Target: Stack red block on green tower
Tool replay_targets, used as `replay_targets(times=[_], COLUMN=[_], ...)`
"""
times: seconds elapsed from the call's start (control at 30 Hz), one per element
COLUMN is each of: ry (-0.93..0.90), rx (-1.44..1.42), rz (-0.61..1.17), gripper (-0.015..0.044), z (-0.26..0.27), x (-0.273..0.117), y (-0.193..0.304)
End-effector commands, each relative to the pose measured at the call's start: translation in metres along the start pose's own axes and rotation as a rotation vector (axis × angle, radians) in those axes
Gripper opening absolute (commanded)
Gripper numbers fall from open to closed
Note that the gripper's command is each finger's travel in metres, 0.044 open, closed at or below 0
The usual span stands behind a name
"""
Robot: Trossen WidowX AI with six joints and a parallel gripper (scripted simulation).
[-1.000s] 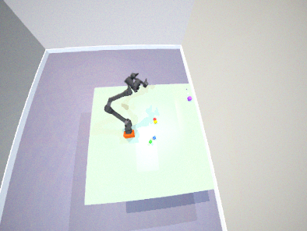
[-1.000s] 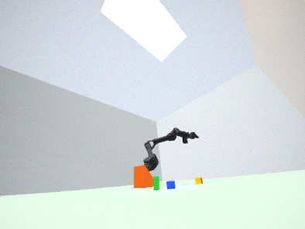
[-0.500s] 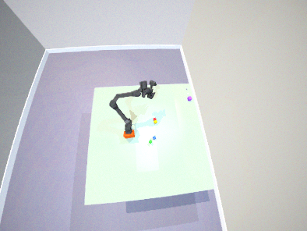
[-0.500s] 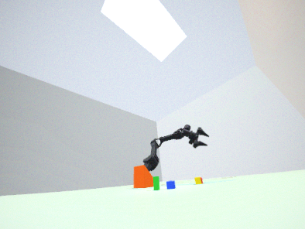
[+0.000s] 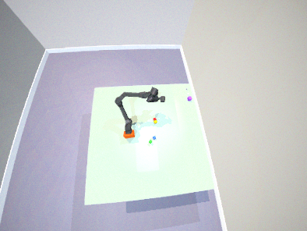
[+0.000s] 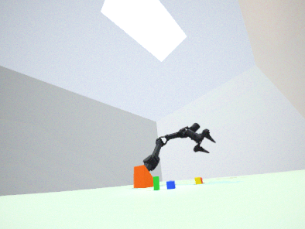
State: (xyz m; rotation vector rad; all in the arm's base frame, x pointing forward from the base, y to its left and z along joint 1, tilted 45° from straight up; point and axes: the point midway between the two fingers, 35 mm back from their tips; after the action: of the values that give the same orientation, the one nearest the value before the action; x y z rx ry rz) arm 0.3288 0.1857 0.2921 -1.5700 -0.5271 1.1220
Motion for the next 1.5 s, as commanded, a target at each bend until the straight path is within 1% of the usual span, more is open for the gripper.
replay_targets(times=[0.0,0.23,0.43,0.63,0.87,0.93,1.27,1.47], ry=[-0.022,-0.006,0.055,0.167,0.364,0.387,0.387,0.387], rx=[0.334,0.863,1.313,1.755,2.238,2.283,2.283,2.283], rz=[0.111,0.295,0.459,0.627,0.823,0.842,0.842,0.842], gripper=[0.044,0.044,0.044,0.044,0.044,0.044,0.044,0.044], z=[-0.007,-0.011,-0.009,-0.002,0.01,0.011,0.011,0.023], x=[0.011,0.021,0.024,0.021,0.013,0.011,0.011,0.03], y=[0.03,0.077,0.114,0.147,0.179,0.182,0.182,0.194])
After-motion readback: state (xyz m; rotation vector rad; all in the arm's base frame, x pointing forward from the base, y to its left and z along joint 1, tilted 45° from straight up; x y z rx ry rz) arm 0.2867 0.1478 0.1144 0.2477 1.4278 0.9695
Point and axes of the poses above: the point midway between the two fingers, 35 mm back from their tips, its own x axis out along the fingers, its own z axis across the jaws, y = z × x, and after that the axes turned 10 degrees about x, right-handed
